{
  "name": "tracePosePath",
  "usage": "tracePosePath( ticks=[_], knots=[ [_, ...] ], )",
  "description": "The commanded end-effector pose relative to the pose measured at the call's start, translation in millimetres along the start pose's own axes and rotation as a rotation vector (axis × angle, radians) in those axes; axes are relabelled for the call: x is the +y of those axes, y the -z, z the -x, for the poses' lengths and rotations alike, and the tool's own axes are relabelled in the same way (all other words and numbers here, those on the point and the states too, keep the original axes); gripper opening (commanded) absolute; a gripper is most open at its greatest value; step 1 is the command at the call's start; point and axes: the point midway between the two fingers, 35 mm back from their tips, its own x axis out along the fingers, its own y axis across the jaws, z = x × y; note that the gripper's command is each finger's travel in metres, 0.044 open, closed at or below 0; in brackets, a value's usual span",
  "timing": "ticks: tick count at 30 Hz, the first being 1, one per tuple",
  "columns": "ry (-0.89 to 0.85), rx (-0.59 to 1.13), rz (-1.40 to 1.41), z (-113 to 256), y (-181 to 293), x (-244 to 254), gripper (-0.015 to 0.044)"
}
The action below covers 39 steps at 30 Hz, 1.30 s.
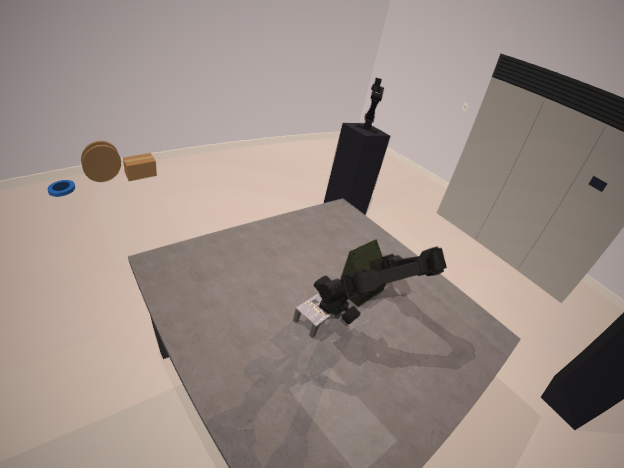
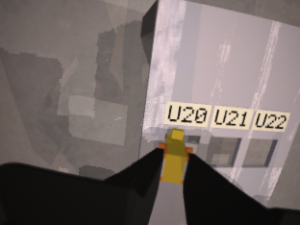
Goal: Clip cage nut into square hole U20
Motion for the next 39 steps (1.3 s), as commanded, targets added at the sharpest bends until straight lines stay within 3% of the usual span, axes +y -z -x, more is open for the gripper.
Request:
tracePosePath(
  ticks=[1, 39],
  knots=[
    [-0.013, 0.0, 0.002, 0.0, -0.6, -0.6, 0.0036],
    [-0.1, 0.001, 0.004, -1.5, -0.6, -4.5, 0.0036]
  ],
)
